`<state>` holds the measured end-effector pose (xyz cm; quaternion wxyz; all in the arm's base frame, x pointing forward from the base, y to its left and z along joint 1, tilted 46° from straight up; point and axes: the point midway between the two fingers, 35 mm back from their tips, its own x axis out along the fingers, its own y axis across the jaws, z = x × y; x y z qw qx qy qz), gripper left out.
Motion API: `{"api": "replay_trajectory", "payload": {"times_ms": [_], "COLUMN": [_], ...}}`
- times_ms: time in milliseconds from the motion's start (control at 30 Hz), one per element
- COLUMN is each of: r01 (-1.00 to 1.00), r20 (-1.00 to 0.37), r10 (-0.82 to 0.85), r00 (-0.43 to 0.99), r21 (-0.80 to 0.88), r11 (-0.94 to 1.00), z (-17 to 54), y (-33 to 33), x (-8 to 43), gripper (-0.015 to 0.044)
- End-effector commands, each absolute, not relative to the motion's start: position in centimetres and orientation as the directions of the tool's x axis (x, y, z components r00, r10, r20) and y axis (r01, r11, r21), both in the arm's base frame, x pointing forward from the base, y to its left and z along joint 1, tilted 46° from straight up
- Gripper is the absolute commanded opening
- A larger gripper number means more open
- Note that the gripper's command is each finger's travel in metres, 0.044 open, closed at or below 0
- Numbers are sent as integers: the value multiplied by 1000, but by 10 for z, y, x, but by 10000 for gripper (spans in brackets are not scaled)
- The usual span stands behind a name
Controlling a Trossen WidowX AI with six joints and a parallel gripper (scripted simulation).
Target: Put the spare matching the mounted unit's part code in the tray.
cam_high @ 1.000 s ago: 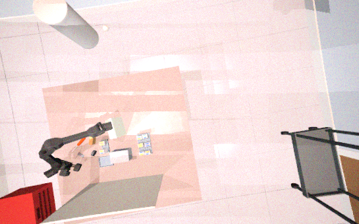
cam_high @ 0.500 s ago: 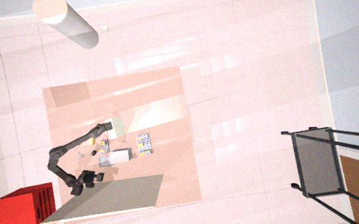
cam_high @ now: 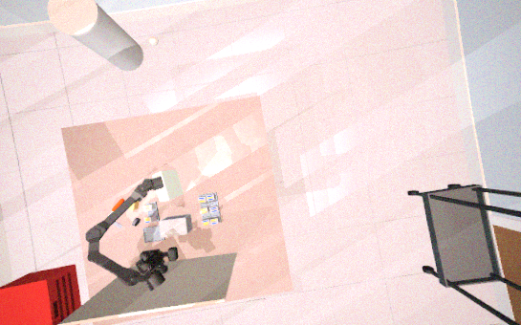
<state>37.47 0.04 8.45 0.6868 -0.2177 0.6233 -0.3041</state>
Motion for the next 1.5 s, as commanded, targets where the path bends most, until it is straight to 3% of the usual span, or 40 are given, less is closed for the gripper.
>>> {"api": "replay_trajectory", "payload": {"times_ms": [0, 600, 767, 867, 967, 1200, 1467], "r01": [154, 133, -401, -696, -869, -999, -999], "r20": [-696, -696, -689, -695, -700, -702, -702], "r10": [-717, -718, -724, -718, -713, -711, -711], "r00": [34, 34, 35, 36, 35, 35, 35], "r21": [-705, -708, -673, -533, -374, -50, -46], "r11": [692, 693, 621, 481, 324, 0, -3], "z": [87, 84, 21, -17, -48, -97, -97], "y": [10, 12, 48, 67, 81, 101, 101], "x": [370, 370, 359, 351, 340, 318, 318], "gripper": [440, 440, 440, 440, 440, 440, 440]}}
